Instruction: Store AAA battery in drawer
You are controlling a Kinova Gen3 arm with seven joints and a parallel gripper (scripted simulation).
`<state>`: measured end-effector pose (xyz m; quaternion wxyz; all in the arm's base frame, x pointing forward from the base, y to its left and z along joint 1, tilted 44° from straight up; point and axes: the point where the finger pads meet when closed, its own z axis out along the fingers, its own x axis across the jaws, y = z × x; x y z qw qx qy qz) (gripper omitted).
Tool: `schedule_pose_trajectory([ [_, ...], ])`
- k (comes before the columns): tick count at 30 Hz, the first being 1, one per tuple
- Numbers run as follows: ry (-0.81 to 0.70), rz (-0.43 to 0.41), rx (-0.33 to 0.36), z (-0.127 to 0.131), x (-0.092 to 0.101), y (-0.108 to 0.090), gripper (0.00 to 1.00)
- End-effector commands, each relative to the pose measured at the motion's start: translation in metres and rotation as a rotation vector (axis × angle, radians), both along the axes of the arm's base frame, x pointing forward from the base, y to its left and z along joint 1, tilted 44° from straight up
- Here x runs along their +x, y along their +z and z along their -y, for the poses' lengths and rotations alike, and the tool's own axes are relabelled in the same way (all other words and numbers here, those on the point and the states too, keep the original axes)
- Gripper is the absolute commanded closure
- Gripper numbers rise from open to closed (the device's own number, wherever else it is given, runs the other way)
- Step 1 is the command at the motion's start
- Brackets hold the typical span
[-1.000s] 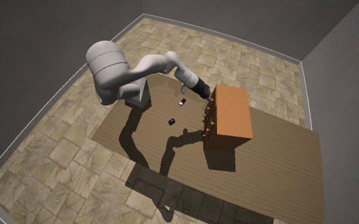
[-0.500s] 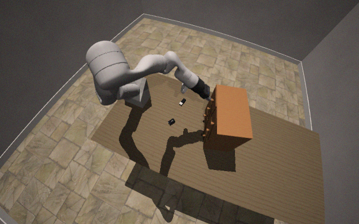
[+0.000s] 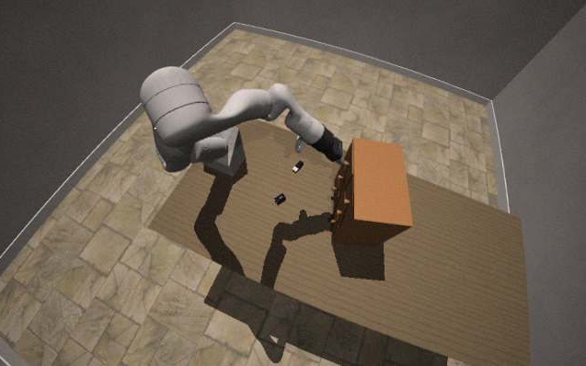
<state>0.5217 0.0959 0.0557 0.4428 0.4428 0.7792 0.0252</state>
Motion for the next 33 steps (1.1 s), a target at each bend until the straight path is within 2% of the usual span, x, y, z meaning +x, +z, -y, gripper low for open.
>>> schedule_pose_trajectory([
  [1,0.0,0.001,0.0,0.0,0.0,0.0,1.0],
  [8,0.0,0.001,0.0,0.001,-0.003,0.001,1.0],
  [14,0.0,0.001,0.0,0.004,-0.029,0.006,1.0],
  [16,0.0,0.001,0.0,0.004,-0.029,0.006,1.0],
  [20,0.0,0.001,0.0,0.006,-0.045,0.009,1.0],
  [27,0.0,0.001,0.0,0.006,-0.05,0.01,1.0],
  [31,0.0,0.001,0.0,0.003,-0.065,0.017,1.0],
  [33,0.0,0.001,0.0,0.003,-0.065,0.017,1.0],
])
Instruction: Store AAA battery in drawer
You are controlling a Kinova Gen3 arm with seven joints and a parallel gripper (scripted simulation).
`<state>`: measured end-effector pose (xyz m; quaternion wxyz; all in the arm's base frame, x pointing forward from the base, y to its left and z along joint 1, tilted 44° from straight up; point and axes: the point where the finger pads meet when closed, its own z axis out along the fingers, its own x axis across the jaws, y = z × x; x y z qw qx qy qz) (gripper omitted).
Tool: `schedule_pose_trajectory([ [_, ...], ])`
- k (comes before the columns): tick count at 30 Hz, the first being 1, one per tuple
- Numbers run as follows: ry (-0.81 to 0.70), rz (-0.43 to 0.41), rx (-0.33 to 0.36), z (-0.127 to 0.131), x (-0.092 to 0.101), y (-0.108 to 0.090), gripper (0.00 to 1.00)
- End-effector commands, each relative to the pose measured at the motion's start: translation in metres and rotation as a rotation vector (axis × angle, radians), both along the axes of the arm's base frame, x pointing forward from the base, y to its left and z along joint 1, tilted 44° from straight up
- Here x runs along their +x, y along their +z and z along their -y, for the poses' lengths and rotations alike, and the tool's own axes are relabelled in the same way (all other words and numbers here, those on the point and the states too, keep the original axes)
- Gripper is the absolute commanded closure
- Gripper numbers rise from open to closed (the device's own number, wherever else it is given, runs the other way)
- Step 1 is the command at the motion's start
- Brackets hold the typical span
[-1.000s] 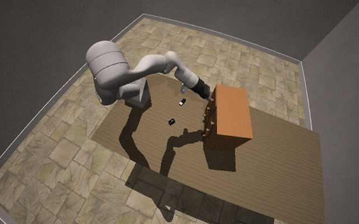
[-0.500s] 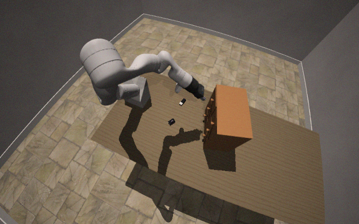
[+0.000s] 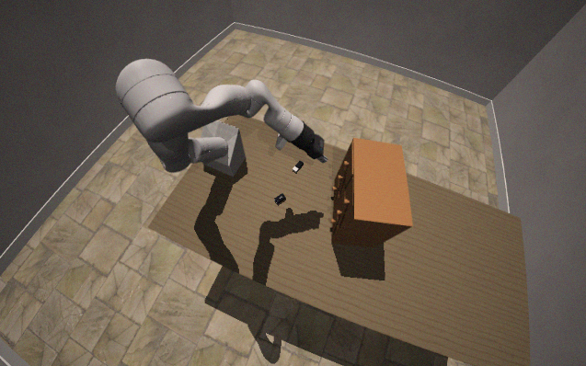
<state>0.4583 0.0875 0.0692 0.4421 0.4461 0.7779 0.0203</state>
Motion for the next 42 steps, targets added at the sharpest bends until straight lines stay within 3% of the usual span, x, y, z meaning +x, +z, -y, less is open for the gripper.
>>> schedule_pose_trajectory([
  [1,0.01,0.005,0.004,-0.006,-0.006,0.006,1.0],
  [9,0.01,0.005,0.004,-0.01,-0.032,0.02,1.0],
  [42,-0.002,-0.006,-0.001,-0.011,-0.034,0.022,1.0],
])
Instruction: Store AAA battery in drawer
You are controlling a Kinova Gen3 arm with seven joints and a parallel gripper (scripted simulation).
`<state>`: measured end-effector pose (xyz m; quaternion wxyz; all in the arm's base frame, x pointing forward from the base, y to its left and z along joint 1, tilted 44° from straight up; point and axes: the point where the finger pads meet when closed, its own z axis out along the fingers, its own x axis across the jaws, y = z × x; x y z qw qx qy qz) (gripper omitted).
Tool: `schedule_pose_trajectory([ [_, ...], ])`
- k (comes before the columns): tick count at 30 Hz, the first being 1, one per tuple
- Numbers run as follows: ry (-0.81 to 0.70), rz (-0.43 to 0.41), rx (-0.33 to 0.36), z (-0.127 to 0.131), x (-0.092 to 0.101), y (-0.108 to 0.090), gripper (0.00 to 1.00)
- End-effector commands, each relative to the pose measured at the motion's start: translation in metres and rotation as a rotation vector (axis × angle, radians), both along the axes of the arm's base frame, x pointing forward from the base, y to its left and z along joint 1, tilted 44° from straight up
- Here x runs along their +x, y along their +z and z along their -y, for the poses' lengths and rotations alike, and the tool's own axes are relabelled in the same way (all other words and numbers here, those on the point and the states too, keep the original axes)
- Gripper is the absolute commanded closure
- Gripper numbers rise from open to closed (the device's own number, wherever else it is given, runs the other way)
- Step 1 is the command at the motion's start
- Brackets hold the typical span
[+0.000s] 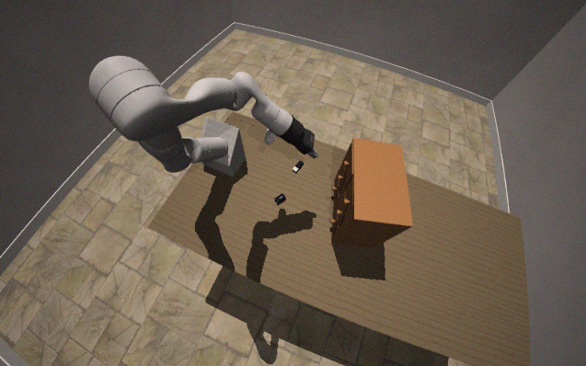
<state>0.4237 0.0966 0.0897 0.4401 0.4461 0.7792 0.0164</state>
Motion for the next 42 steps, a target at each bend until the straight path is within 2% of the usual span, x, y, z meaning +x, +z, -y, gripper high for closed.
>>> schedule_pose_trajectory([
  [1,-0.001,0.001,0.002,-0.002,0.001,0.001,1.0],
  [42,-0.094,-0.098,-0.026,-0.012,-0.009,0.015,1.0],
])
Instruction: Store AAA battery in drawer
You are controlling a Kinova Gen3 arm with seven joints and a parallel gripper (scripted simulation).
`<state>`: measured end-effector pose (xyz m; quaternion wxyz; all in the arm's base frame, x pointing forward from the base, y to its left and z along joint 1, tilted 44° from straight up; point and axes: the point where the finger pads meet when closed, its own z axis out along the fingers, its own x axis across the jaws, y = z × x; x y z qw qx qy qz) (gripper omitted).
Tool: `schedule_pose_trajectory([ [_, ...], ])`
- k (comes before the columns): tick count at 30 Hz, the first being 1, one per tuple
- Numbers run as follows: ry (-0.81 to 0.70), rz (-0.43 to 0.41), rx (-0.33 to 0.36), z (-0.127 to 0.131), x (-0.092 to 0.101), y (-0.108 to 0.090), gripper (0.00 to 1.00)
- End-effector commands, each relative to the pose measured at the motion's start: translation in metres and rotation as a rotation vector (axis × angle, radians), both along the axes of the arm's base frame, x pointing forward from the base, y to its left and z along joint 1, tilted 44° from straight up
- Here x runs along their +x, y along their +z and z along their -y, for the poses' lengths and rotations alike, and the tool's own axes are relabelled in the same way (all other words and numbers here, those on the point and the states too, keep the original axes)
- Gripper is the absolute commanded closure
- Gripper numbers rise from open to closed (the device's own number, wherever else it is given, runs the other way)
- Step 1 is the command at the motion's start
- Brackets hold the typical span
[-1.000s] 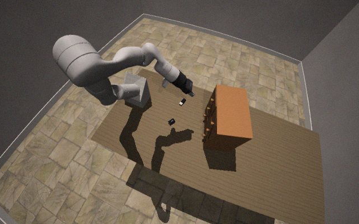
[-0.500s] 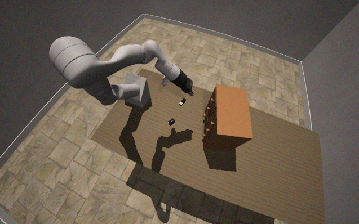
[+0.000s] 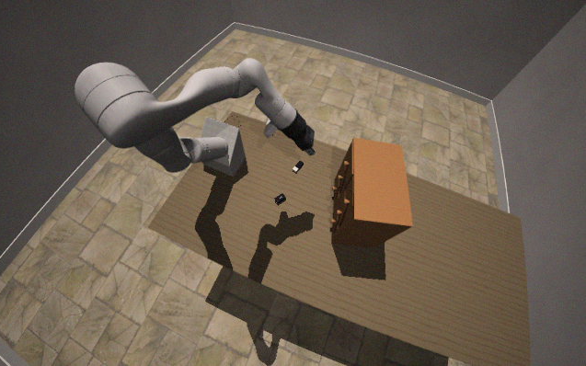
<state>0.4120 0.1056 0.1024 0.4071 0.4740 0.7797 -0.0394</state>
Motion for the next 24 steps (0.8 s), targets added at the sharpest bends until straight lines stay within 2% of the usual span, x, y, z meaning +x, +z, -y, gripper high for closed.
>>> schedule_pose_trajectory([
  [1,-0.003,0.005,0.006,-0.003,0.002,0.002,1.0],
  [24,-0.128,-0.129,-0.034,-0.016,-0.011,0.02,1.0],
])
